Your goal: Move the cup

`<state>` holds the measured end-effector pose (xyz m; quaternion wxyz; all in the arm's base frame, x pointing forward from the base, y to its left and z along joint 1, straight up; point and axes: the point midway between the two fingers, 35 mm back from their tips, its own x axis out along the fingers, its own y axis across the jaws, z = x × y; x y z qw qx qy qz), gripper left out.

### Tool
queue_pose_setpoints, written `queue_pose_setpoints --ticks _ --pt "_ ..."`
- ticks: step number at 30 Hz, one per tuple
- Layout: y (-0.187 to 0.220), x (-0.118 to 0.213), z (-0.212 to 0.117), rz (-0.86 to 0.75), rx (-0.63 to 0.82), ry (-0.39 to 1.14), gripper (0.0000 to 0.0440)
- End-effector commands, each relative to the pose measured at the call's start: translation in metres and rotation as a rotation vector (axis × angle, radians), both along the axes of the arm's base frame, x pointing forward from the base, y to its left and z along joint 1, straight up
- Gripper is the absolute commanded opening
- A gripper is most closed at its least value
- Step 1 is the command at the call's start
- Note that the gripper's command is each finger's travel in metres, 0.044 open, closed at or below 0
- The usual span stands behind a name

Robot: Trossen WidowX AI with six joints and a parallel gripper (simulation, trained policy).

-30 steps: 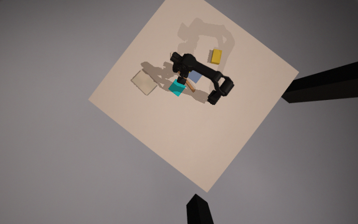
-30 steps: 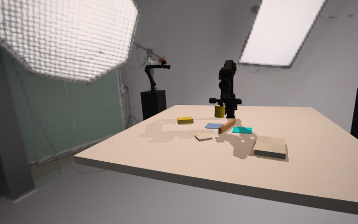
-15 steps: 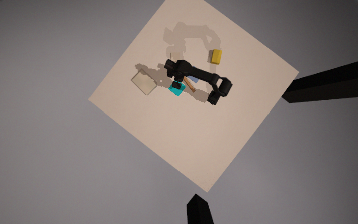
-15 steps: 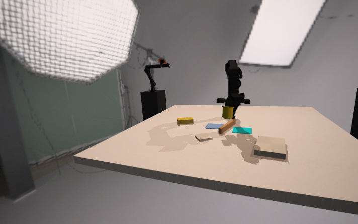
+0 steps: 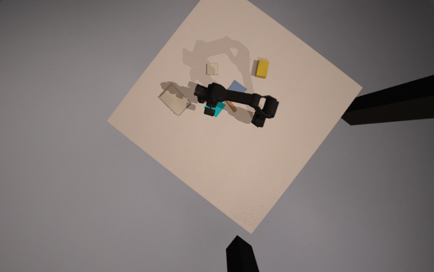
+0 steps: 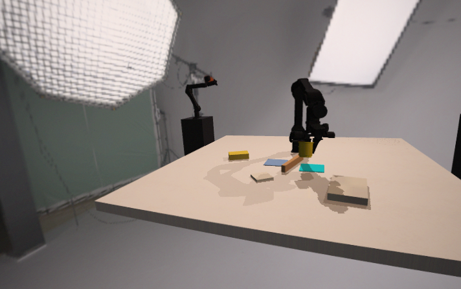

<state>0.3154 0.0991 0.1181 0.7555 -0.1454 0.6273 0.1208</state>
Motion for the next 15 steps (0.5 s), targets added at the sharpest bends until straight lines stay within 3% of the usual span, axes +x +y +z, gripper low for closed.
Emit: queue_pose_setpoints --ticks 1,10,15 --pt "0.012 -0.003 -0.009 0.003 0.002 -0.001 0.0" --pt "0.026 -0.014 -0.033 -0.003 -0.006 0.009 0.0008" --pt "0.027 -0.019 -0.046 -0.013 -0.014 0.014 0.0036"
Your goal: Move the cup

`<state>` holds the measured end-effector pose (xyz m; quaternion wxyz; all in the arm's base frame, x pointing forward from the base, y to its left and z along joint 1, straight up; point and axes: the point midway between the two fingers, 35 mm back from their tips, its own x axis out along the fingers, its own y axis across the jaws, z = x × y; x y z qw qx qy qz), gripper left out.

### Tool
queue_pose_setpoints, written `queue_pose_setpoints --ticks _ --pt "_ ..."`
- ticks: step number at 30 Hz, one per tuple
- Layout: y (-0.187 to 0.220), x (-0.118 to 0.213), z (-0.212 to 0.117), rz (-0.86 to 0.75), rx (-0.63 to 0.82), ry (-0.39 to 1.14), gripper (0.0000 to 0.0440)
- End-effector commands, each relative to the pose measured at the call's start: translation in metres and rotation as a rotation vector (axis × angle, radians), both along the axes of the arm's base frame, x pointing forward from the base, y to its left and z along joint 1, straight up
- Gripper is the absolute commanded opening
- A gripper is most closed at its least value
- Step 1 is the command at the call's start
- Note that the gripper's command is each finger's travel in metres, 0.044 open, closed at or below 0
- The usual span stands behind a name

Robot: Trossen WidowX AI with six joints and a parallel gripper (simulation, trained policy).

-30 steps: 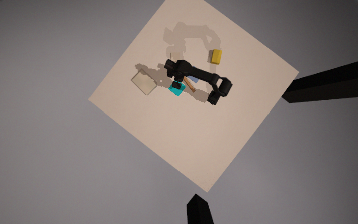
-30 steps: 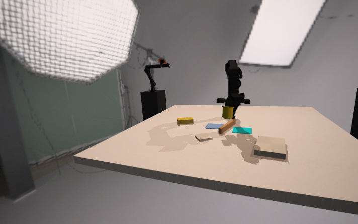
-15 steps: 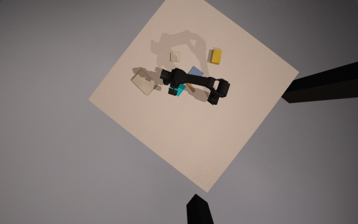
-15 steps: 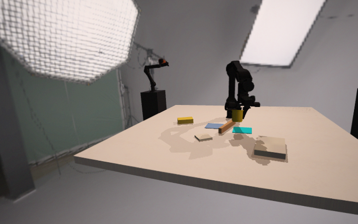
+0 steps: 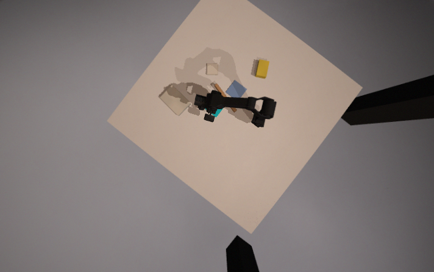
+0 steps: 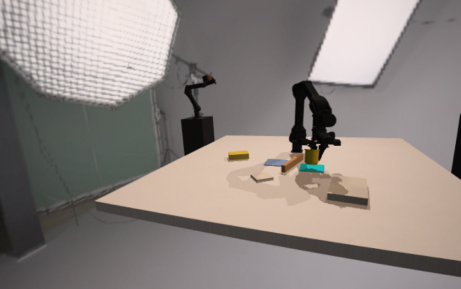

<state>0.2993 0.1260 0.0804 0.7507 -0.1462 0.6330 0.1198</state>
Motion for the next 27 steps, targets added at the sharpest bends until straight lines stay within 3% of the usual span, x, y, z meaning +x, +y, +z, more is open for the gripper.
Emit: queue_pose_setpoints --ticks 1,8,13,21,27 --pt "0.0 -0.004 -0.011 -0.014 -0.009 0.0 0.0041" --pt "-0.001 -0.005 -0.018 -0.031 0.003 -0.014 0.0074" --pt "0.001 0.0 -0.011 -0.045 0.039 -0.049 0.015" --pt "0.003 0.004 0.003 -0.048 0.084 -0.096 0.0144" --pt "0.001 -0.004 0.013 -0.053 0.114 -0.098 0.0167"
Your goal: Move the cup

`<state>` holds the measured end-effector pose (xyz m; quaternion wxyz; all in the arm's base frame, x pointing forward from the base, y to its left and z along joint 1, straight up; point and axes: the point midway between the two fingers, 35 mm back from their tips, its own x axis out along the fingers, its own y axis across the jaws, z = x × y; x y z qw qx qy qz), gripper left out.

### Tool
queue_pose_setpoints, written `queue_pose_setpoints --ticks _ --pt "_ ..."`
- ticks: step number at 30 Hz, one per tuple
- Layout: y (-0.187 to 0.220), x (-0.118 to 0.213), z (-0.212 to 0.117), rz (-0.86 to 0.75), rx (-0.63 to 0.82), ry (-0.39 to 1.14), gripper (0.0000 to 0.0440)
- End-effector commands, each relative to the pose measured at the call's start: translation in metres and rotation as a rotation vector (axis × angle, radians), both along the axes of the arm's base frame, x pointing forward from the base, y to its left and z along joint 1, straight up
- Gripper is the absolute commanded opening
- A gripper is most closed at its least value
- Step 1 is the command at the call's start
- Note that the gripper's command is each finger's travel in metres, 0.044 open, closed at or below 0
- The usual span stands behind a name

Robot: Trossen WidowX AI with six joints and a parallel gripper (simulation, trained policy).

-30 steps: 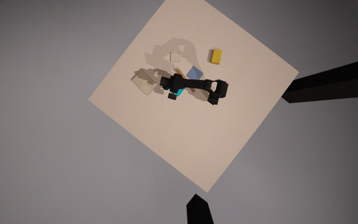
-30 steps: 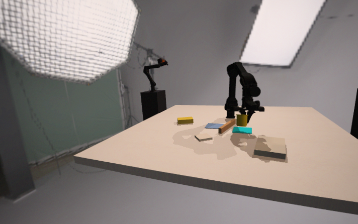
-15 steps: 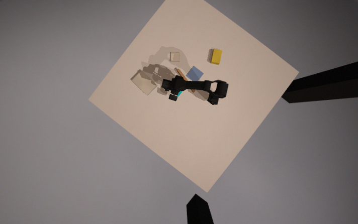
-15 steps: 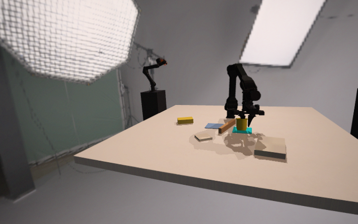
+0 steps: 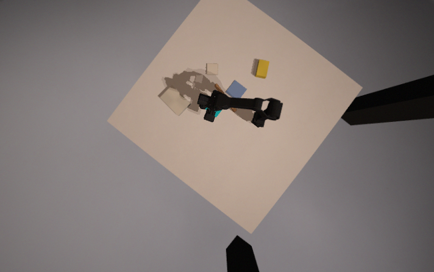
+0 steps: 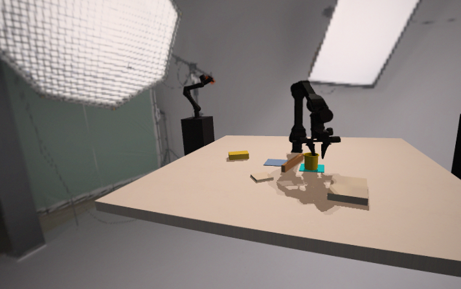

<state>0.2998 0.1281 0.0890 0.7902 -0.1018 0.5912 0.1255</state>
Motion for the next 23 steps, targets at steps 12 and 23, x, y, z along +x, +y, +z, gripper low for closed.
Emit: queue_pose_setpoints --ticks 12,23 --pt "-0.003 -0.014 0.036 -0.031 0.082 -0.042 0.0215" --pt "-0.008 -0.011 0.073 -0.066 0.13 -0.118 0.0408"
